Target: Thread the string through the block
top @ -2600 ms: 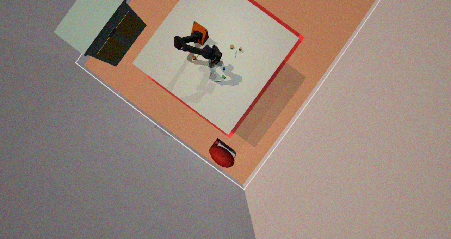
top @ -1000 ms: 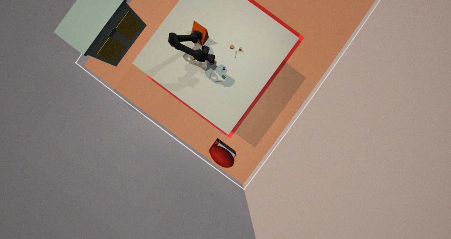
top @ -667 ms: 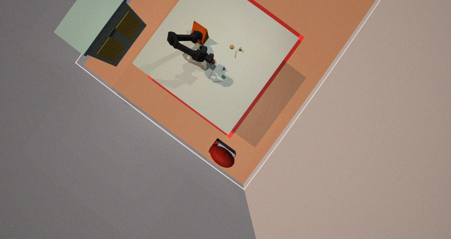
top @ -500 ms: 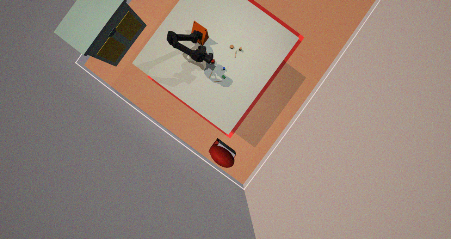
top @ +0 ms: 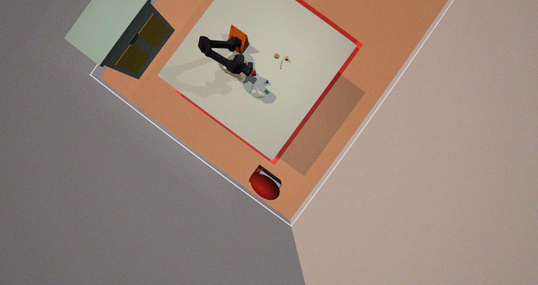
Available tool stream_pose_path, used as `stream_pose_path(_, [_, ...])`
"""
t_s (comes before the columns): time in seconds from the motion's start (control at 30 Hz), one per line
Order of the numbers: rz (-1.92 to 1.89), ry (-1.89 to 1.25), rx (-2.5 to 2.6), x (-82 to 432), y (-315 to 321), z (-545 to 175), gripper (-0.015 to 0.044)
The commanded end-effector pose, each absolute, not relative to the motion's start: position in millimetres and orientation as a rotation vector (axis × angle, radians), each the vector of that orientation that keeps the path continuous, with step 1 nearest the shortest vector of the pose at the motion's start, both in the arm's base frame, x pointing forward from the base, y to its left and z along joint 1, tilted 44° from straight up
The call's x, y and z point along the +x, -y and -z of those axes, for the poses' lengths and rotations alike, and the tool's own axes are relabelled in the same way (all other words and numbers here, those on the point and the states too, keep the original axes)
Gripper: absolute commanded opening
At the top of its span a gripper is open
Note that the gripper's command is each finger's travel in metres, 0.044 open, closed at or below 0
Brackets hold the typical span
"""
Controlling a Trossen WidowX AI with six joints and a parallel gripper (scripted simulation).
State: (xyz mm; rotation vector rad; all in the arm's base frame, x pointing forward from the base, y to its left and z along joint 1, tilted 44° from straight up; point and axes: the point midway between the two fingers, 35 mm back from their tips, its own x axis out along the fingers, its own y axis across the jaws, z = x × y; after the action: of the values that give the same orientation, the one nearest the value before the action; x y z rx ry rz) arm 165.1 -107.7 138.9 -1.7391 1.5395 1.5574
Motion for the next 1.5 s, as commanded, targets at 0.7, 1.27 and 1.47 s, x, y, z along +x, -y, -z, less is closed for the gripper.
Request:
stream_pose_path(0.7, [-1.519, -1.546, -1.791, 188, 120, -153, 0.0000])
stream_pose_path(1.27, [-1.497, -1.551, -1.829, 204, 130, -164, 0.0000])
stream_pose_path(1.47, [-1.489, -1.553, -1.843, 210, 133, -168, 0.0000])
